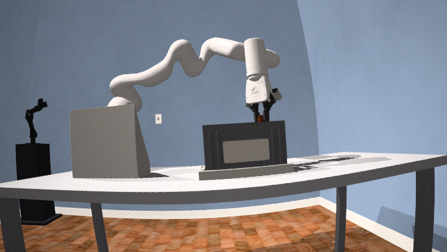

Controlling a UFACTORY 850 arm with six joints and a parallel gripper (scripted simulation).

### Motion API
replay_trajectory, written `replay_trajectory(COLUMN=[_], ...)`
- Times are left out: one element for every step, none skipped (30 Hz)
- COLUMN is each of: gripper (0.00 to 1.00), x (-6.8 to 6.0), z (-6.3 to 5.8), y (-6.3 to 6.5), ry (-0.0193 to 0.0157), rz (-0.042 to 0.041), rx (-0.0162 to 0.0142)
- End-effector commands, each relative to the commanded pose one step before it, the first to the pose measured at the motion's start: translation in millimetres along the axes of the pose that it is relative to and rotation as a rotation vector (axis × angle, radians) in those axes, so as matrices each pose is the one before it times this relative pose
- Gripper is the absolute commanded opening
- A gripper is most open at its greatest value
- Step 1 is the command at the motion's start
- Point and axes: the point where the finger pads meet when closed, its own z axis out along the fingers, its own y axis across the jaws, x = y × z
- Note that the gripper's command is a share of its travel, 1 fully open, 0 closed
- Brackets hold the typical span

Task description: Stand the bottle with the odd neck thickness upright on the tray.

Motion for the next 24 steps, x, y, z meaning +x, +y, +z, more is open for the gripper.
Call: replay_trajectory(gripper=[0.0, 0.0, 0.0, 0.0, 0.0, 0.0, 0.0, 0.0, 0.0, 0.0, 0.0, 0.0, 0.0, 0.0, 0.0, 0.0, 0.0, 0.0, 0.0, 0.0, 0.0, 0.0, 0.0, 0.0], x=[0.57, 0.0, 0.0, 0.0, 0.0, 0.0, 0.0, 0.0, 0.0, 0.0, 0.0, 0.0, 0.0, 0.0, 0.0, 0.0, 0.0, 0.0, 0.0, 0.0, 0.0, 0.0, 0.0, 0.0], z=[-6.61, -1.16, -1.19, -1.2, -1.22, -1.23, -1.23, 0.0, 0.0, -1.23, -1.23, -1.22, -1.2, -1.18, -1.15, -1.12, -1.08, -1.04, -1.0, -0.95, -0.9, -0.84, -0.78, -0.73], y=[0.55, 0.0, 0.0, 0.0, 0.0, 0.01, 0.0, 0.0, 0.0, 0.0, 0.0, 0.0, 0.0, 0.0, 0.0, 0.0, 0.0, 0.0, 0.0, 0.0, 0.0, 0.0, 0.0, 0.0], ry=[0.00088, 0.0, 0.0, 0.0, 0.0, 0.0, 0.0, 0.0, 0.0, 0.0, 0.0, 0.0, 0.0, 0.0, 0.0, 0.0, 0.0, 0.0, 0.0, 0.0, 0.0, 0.0, 0.0, 0.0], rz=[-0.00077, 0.0, 0.0, 0.0, 0.0, 0.0, 0.0, 0.0, 0.0, 0.0, 0.0, 0.0, 0.0, 0.0, 0.0, 0.0, 0.0, 0.0, 0.0, 0.0, 0.0, 0.0, 0.0, 0.0], rx=[-0.00196, 0.0, 0.0, 0.0, 0.0, 0.0, 0.0, 0.0, 0.0, 0.0, 0.0, 0.0, 0.0, 0.0, 0.0, 0.0, 0.0, 0.0, 0.0, 0.0, 0.0, 0.0, 0.0, 0.0])
